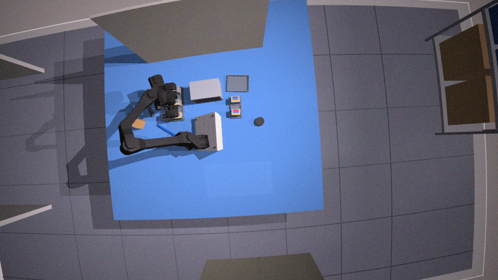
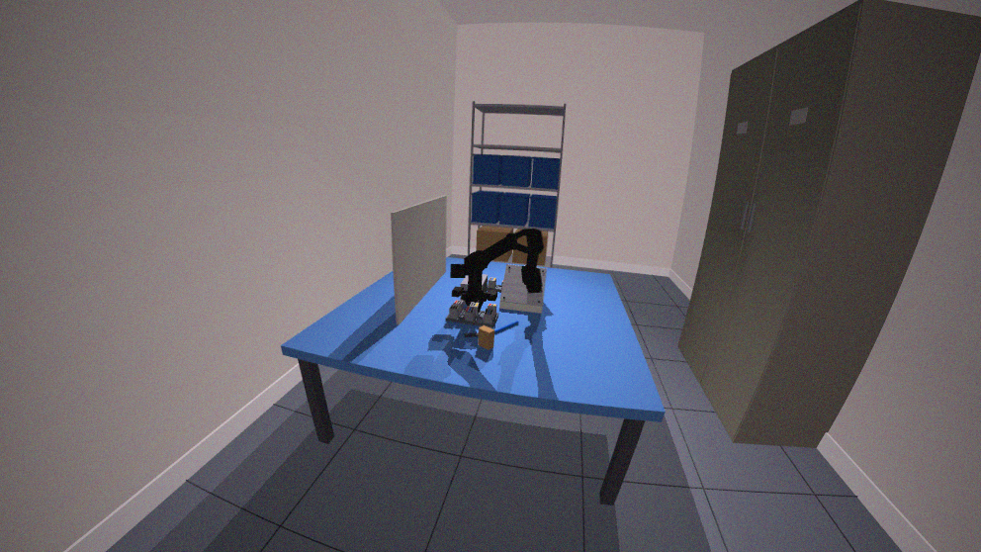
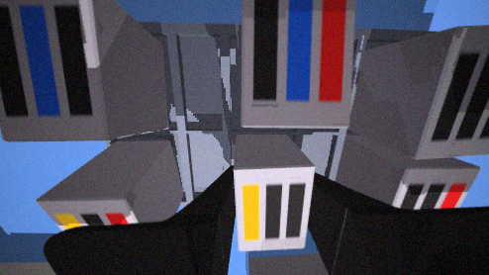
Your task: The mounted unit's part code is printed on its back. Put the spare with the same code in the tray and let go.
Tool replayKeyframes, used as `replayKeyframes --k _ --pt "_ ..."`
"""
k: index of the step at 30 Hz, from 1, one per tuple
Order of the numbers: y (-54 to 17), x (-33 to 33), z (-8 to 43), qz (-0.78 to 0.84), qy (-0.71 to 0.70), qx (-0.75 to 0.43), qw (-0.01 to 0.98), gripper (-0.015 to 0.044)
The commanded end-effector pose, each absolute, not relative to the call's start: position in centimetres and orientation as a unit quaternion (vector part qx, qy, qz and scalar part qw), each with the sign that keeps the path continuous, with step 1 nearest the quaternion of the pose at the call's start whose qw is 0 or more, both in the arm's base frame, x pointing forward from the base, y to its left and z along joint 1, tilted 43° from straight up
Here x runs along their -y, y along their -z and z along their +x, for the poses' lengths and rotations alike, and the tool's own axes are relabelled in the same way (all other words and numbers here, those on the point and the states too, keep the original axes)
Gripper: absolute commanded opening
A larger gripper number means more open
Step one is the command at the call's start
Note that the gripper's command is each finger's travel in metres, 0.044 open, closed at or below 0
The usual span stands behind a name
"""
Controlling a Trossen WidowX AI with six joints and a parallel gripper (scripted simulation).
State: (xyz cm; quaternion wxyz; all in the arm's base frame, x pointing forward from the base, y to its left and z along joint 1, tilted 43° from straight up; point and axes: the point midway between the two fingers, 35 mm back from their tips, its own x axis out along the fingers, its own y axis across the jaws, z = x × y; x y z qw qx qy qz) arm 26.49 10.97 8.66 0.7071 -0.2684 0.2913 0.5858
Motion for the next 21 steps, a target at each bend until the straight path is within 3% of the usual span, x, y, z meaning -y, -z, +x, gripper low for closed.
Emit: replayKeyframes --k 1,21 --pt "-8.9 -10.7 26.5 -0.269 -0.586 -0.291 0.707 0.0" --pt "-14.3 -5.5 25.5 -0.268 -0.582 -0.298 0.707 0.0"
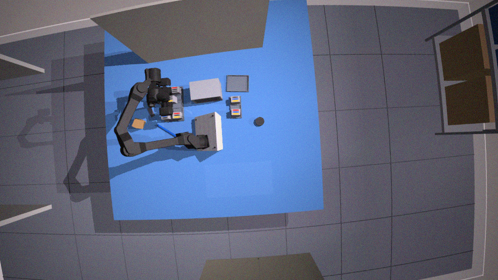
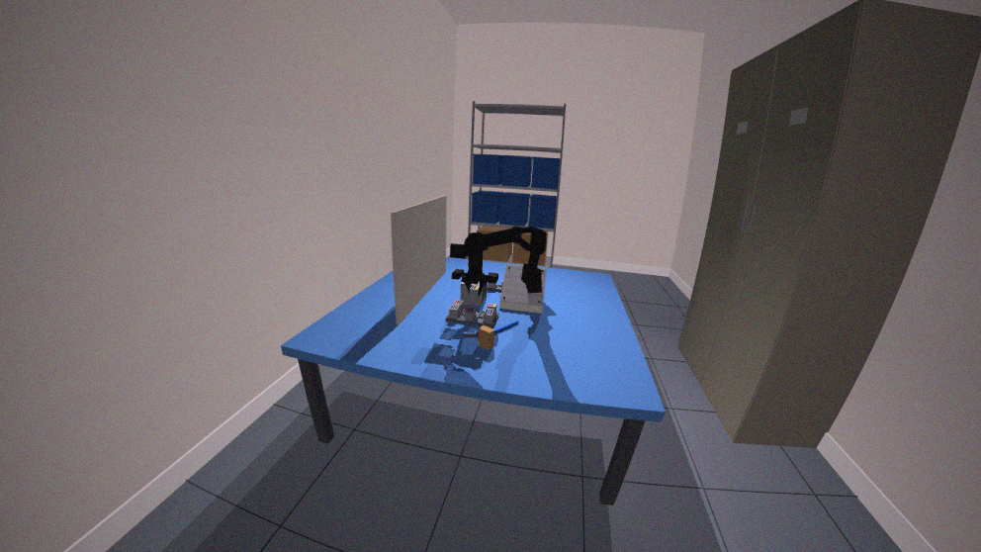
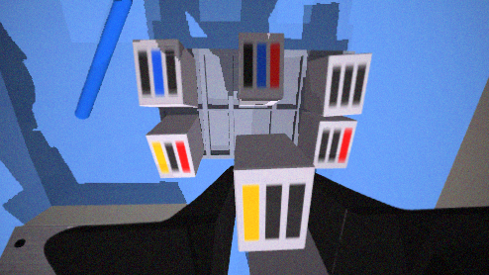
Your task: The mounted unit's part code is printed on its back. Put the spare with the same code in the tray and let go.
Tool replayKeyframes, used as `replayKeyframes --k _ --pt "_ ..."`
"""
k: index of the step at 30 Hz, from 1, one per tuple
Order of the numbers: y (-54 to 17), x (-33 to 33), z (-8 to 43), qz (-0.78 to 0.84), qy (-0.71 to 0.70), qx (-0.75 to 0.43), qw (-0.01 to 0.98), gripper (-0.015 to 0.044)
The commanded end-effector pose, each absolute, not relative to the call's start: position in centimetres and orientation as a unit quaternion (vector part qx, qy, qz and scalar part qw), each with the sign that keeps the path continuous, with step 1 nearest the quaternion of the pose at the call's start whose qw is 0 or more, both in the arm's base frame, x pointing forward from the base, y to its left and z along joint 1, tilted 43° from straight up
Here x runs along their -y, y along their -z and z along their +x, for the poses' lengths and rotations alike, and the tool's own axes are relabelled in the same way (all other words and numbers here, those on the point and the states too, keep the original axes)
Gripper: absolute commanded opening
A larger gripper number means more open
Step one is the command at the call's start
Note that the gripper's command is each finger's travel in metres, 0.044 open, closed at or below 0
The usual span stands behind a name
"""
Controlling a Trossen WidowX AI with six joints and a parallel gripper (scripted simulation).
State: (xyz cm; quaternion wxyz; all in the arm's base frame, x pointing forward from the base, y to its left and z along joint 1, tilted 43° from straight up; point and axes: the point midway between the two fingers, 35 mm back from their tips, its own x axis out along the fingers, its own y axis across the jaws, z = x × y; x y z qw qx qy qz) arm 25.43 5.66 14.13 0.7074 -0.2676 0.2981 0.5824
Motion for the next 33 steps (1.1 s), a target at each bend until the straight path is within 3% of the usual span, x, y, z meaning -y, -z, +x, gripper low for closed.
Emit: replayKeyframes --k 1,16,33 --pt "-14.6 -5.2 25.5 -0.268 -0.582 -0.298 0.707 0.0" --pt "-19.6 -0.7 24.8 -0.269 -0.584 -0.296 0.707 0.0" --pt "-16.9 5.3 28.7 -0.274 -0.575 -0.306 0.708 0.0"
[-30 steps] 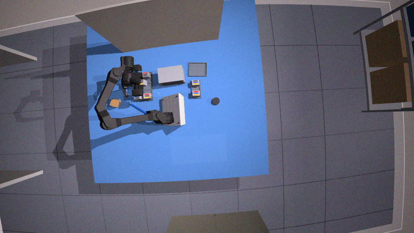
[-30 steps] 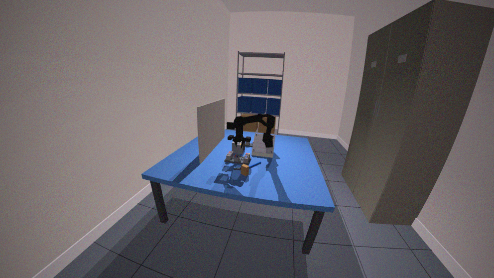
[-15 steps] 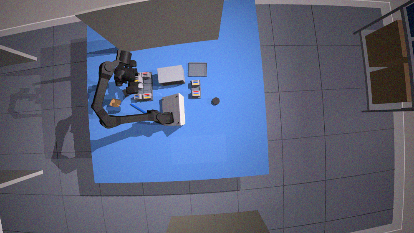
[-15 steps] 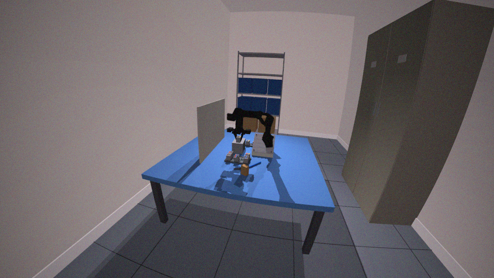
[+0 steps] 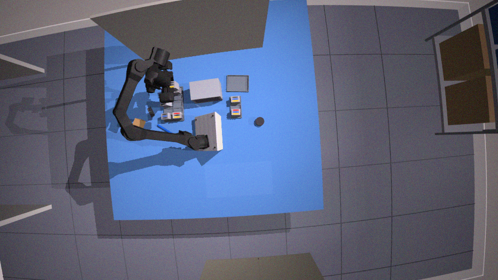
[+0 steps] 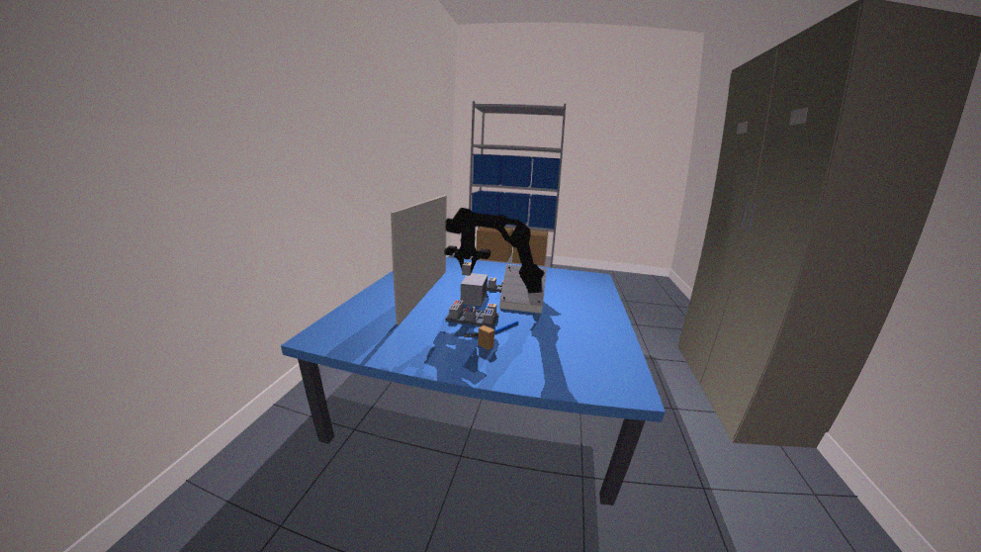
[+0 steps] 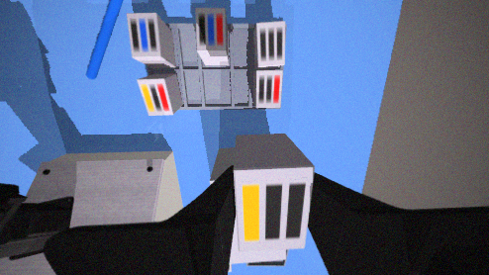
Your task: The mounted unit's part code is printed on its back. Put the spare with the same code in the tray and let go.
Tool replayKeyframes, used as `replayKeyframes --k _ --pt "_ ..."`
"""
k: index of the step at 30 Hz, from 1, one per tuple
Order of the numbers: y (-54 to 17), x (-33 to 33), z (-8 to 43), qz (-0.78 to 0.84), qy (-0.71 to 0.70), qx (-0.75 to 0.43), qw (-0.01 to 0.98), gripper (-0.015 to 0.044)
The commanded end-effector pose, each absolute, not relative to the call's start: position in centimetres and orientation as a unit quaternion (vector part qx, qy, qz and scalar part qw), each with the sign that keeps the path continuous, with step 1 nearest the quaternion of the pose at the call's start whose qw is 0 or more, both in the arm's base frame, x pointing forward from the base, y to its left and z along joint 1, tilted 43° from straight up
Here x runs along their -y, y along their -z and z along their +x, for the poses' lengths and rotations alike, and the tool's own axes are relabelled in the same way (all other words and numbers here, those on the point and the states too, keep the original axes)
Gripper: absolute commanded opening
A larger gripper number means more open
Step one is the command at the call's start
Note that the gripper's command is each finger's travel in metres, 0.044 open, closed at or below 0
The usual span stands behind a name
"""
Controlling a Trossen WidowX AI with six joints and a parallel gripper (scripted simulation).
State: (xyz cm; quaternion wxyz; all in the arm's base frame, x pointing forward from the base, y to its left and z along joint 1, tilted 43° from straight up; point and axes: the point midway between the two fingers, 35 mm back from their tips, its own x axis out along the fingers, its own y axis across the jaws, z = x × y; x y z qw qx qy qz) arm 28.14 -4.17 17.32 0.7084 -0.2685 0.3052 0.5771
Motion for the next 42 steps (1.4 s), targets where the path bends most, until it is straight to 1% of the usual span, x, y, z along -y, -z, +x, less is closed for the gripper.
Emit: replayKeyframes --k 1,14,27,42 --pt "-16.6 5.7 28.9 -0.274 -0.575 -0.306 0.708 0.0" --pt "-11.9 11.7 30.3 -0.251 -0.566 -0.342 0.707 0.0" --pt "-7.3 17.3 31.0 -0.252 -0.569 -0.34 0.705 0.0" --pt "-1.1 23.3 30.3 -0.261 -0.574 -0.324 0.705 0.0"
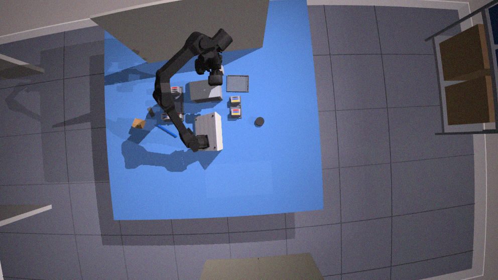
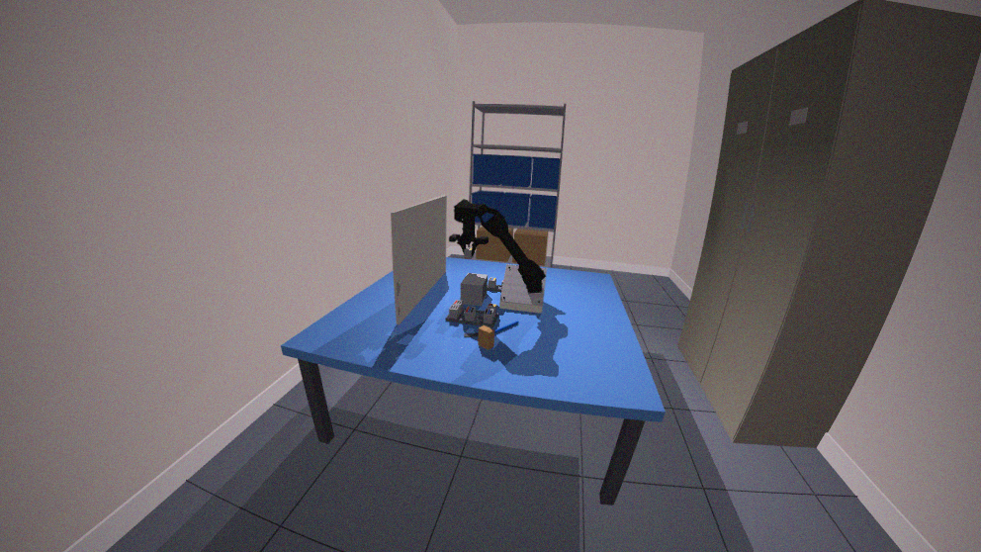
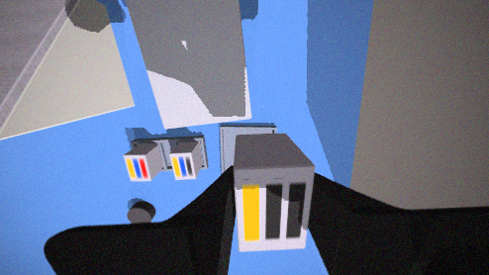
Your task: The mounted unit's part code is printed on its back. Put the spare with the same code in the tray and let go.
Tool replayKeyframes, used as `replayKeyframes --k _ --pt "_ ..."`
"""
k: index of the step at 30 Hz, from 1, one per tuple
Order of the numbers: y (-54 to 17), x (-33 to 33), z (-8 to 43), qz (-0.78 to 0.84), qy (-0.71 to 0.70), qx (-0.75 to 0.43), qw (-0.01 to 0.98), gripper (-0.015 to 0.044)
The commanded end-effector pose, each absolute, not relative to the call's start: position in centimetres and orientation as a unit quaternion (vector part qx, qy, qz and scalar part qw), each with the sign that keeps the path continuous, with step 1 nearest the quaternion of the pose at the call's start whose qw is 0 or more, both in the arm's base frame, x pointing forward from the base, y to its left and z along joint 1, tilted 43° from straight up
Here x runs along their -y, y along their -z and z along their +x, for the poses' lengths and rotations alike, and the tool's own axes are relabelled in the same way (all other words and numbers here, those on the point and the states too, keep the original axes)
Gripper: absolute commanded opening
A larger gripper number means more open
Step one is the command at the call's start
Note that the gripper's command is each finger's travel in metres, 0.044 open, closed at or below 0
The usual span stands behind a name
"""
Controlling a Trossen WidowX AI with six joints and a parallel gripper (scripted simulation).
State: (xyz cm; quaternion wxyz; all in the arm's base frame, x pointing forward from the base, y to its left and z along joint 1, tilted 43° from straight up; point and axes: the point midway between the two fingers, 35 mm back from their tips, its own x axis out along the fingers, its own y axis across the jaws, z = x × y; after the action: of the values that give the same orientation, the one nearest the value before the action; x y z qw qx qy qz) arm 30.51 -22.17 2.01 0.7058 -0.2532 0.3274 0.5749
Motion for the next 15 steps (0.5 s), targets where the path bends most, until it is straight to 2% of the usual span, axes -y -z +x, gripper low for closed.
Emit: replayKeyframes --k 1,15 --pt "-0.7 23.6 30.2 -0.262 -0.575 -0.322 0.705 0.0" --pt "4.5 27.4 28.5 -0.276 -0.581 -0.3 0.705 0.0"
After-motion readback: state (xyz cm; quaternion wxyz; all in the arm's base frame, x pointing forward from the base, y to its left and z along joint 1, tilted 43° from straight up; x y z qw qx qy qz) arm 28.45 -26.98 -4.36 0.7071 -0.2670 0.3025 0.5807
